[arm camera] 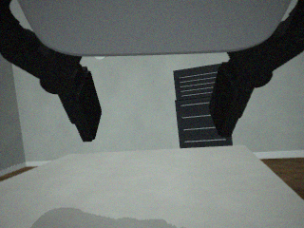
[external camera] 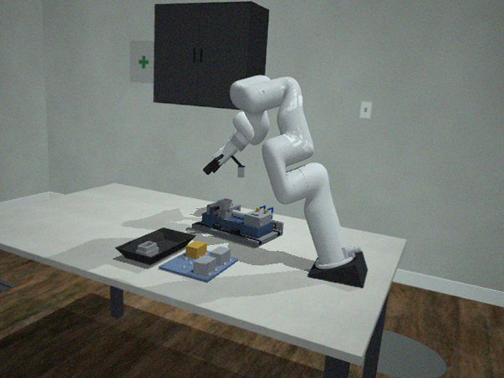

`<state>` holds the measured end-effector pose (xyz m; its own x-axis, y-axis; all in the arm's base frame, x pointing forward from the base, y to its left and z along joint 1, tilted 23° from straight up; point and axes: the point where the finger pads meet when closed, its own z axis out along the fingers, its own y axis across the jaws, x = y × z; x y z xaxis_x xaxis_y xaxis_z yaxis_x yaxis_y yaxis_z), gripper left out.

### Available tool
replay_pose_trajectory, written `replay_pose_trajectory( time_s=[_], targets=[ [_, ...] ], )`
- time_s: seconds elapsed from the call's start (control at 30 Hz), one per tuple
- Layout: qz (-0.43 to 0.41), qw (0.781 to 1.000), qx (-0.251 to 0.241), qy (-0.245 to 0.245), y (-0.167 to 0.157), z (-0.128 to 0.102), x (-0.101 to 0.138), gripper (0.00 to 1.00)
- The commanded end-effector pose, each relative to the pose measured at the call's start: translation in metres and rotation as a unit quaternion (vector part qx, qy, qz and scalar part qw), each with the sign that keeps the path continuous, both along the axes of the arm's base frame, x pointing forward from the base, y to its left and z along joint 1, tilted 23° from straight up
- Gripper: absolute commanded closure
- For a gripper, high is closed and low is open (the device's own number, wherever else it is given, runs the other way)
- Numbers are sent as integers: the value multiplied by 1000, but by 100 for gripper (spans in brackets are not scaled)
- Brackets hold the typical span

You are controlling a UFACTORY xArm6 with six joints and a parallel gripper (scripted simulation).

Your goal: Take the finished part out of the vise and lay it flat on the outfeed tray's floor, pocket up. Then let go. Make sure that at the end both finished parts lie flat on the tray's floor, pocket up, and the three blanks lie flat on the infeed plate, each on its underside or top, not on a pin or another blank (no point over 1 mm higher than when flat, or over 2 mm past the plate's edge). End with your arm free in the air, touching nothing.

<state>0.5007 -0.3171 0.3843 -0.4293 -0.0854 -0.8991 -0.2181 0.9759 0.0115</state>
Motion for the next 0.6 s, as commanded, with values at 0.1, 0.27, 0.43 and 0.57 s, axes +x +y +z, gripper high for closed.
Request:
replay_pose_trajectory(
  time_s=[0.1, 0.27, 0.43, 0.57],
  targets=[
    [76, 991, -100, 48, 39, -8, -16, 0],
    [125, 976, -161, 75, 59, -15, -29, 0],
    [169, 957, -214, 100, 75, -22, -42, 0],
    [202, 938, -254, 117, 85, -27, -53, 0]
  ],
)
